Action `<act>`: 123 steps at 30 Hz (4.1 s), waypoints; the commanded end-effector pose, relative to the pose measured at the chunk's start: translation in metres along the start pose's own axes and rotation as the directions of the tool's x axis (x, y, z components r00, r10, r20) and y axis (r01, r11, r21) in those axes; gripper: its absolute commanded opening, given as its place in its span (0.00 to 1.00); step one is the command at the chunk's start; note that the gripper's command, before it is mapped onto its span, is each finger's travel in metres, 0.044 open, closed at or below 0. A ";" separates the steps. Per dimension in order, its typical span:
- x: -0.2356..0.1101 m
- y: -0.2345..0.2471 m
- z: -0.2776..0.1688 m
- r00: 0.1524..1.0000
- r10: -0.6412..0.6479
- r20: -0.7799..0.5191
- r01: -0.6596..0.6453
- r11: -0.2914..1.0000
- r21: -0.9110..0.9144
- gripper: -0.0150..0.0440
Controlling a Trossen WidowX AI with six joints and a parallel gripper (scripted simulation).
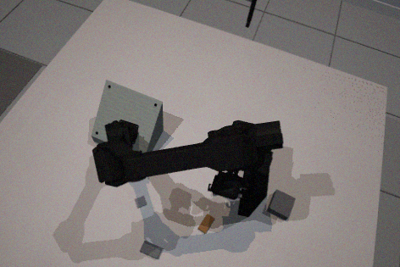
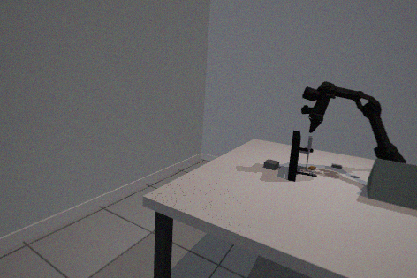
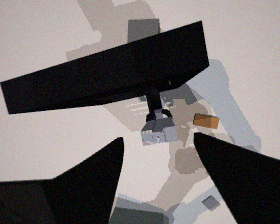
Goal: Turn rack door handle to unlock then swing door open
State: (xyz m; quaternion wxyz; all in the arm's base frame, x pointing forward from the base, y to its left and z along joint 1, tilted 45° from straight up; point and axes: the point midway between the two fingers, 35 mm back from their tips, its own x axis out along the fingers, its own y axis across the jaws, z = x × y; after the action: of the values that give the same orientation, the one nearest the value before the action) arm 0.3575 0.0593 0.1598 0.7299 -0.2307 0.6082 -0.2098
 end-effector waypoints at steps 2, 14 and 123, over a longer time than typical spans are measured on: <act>-0.003 0.004 -0.001 0.995 -0.092 -0.046 0.088 0.993 -0.074 0.74; 0.006 0.003 -0.002 0.992 -0.109 -0.070 0.102 0.990 -0.094 0.74; 0.065 -0.005 -0.010 0.969 -0.135 -0.207 0.176 -0.213 0.961 0.28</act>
State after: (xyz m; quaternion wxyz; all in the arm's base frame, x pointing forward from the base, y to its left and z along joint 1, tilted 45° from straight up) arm 0.3579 0.0177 0.1099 0.6087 0.3308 0.2164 -0.6879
